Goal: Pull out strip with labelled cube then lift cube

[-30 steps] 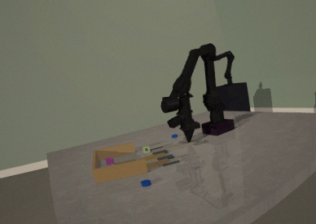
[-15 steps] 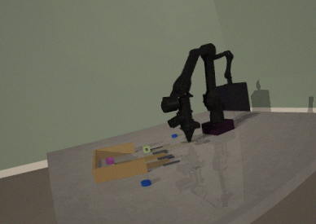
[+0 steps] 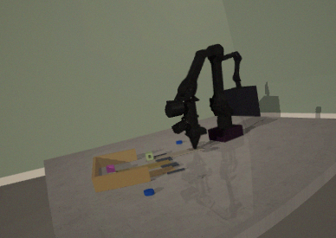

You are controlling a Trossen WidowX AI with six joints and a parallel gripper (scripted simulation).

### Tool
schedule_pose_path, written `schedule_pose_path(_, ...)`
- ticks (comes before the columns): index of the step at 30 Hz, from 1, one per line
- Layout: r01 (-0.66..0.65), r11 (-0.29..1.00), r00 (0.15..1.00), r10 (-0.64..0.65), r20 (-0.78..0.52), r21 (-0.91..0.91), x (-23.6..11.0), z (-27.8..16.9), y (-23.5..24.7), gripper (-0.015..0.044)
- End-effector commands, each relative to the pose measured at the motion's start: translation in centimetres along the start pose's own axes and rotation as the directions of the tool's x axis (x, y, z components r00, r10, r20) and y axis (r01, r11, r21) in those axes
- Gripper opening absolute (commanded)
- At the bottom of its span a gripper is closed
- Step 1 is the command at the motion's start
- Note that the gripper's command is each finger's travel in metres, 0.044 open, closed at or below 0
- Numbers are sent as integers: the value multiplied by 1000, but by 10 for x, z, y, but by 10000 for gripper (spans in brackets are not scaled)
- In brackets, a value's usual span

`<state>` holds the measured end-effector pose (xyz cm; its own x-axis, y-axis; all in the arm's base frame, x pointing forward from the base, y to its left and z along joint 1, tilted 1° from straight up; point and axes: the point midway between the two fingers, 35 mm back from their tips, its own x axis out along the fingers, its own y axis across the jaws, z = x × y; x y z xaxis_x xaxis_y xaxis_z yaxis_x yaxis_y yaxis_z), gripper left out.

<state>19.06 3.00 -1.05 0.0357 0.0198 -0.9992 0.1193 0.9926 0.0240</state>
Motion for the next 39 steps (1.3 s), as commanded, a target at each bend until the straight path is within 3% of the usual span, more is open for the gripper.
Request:
schedule_pose_path(1, 6, 1000, 1000, -6, -26, 5, 3, -8, -2, 0)
schedule_pose_path(4, 6, 1000, 1000, -6, -26, 5, 3, -8, -2, 0)
schedule_pose_path(9, 6, 1000, 1000, -6, -23, 4, -40, 2, 1, 0)
schedule_pose_path(13, 6, 1000, 1000, -6, -24, 5, -42, 2, 1, 0)
schedule_pose_path(18, 9, 993, 1000, -6, -23, 120, -41, 26, -1, 131)
schedule_pose_path(30, 9, 992, 1000, -7, -20, 123, -44, 64, -3, 440)
schedule_pose_path(39, 9, 992, 1000, -7, -18, 123, -46, 95, -3, 440)
